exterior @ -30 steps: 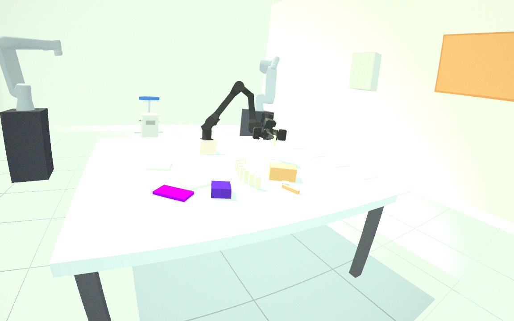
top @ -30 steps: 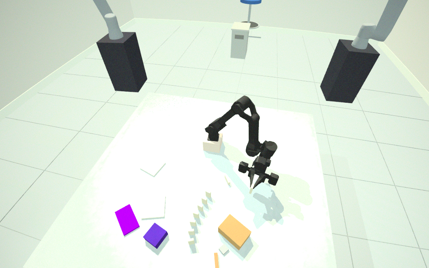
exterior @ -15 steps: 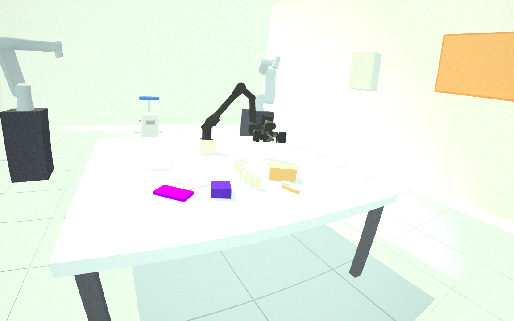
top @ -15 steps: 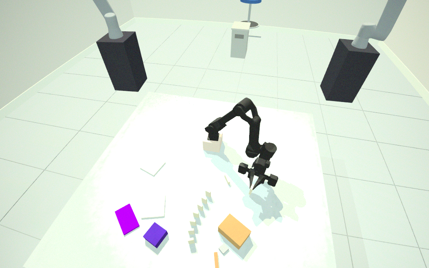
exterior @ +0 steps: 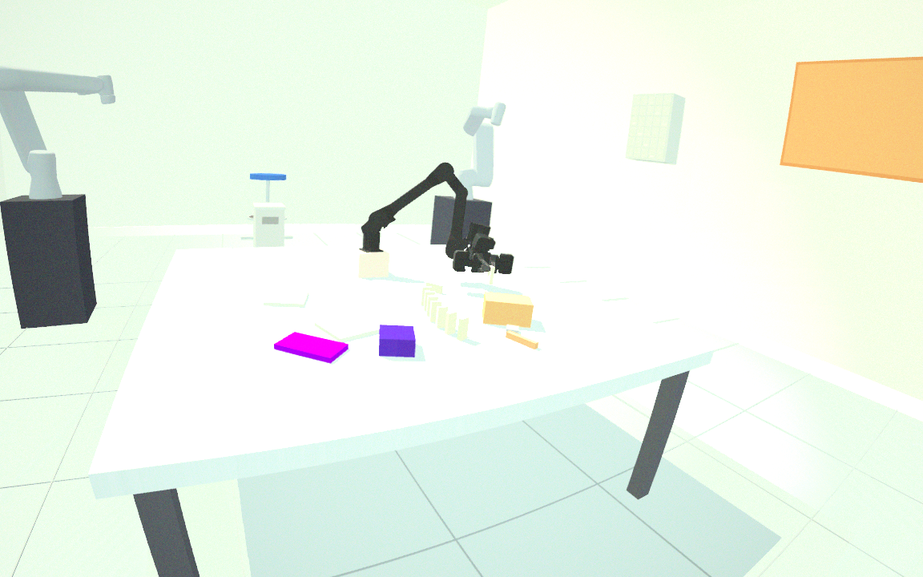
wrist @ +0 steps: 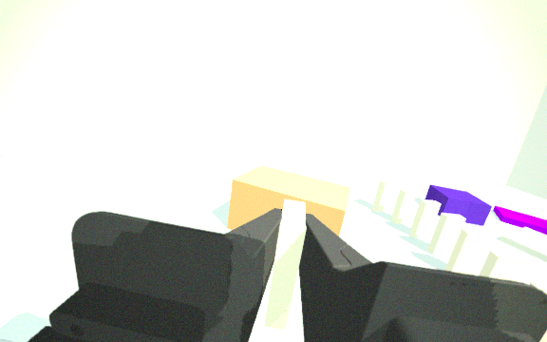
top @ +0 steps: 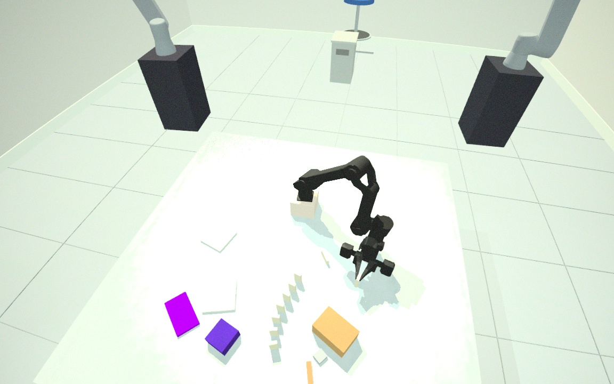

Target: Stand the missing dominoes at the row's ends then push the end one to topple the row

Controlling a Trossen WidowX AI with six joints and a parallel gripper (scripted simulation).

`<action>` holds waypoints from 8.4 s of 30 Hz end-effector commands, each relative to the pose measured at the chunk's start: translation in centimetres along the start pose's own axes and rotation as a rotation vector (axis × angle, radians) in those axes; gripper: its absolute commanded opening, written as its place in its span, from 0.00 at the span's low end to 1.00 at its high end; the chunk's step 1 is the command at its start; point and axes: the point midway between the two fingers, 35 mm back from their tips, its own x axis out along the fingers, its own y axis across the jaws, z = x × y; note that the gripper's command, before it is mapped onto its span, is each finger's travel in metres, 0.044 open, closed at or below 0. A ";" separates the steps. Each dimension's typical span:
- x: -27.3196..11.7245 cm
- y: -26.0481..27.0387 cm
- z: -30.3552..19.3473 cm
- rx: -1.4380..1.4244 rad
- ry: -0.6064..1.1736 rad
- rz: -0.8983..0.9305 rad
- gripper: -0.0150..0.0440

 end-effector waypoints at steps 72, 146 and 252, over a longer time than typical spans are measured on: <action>8.6 7.3 -0.4 -1.072 0.631 0.709 1.00; 3.3 -0.5 -2.9 -1.204 1.180 1.200 0.60; 4.8 -19.6 -2.8 0.002 1.546 0.000 0.84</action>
